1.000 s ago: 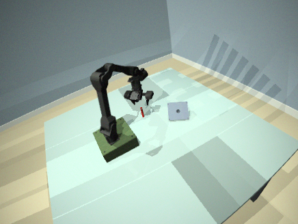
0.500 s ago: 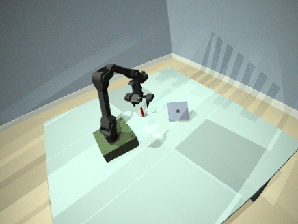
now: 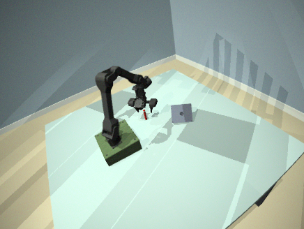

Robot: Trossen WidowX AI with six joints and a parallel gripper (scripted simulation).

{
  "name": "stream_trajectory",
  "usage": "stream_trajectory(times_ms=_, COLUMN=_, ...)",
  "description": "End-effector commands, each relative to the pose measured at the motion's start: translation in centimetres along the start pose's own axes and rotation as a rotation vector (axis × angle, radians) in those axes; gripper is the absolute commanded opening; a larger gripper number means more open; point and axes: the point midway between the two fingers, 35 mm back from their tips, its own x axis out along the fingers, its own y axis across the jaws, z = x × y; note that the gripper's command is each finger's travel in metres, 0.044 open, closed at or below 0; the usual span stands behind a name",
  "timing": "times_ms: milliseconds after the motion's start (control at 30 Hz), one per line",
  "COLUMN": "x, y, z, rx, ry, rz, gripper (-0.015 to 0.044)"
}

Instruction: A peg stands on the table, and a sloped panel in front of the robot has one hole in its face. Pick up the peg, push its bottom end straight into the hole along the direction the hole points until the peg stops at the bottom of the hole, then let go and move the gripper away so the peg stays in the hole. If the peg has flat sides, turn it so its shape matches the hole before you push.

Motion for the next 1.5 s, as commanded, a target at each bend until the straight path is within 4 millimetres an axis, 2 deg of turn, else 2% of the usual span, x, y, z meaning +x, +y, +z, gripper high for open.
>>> stream_trajectory(times_ms=0, x=0.9, y=-0.1, z=0.3, rx=0.004, ry=-0.008, rz=0.001, gripper=0.0440)
stream_trajectory(times_ms=367, x=2.1, y=-0.1, z=0.4, rx=0.004, ry=-0.008, rz=0.001, gripper=0.0440)
stream_trajectory(times_ms=900, x=1.7, y=-0.1, z=0.2, rx=0.000, ry=-0.003, rz=-0.001, gripper=0.0020)
stream_trajectory(times_ms=1000, x=1.7, y=-0.1, z=0.2, rx=0.000, ry=-0.003, rz=-0.001, gripper=0.0000)
stream_trajectory(times_ms=1200, x=1.5, y=-0.1, z=0.1, rx=0.000, ry=-0.003, rz=-0.001, gripper=0.0000)
stream_trajectory(times_ms=1300, x=0.5, y=0.0, z=0.0, rx=0.001, ry=-0.003, rz=0.000, gripper=0.0000)
stream_trajectory(times_ms=1467, x=-2.3, y=-0.1, z=0.1, rx=0.002, ry=-0.005, rz=0.000, gripper=0.0000)
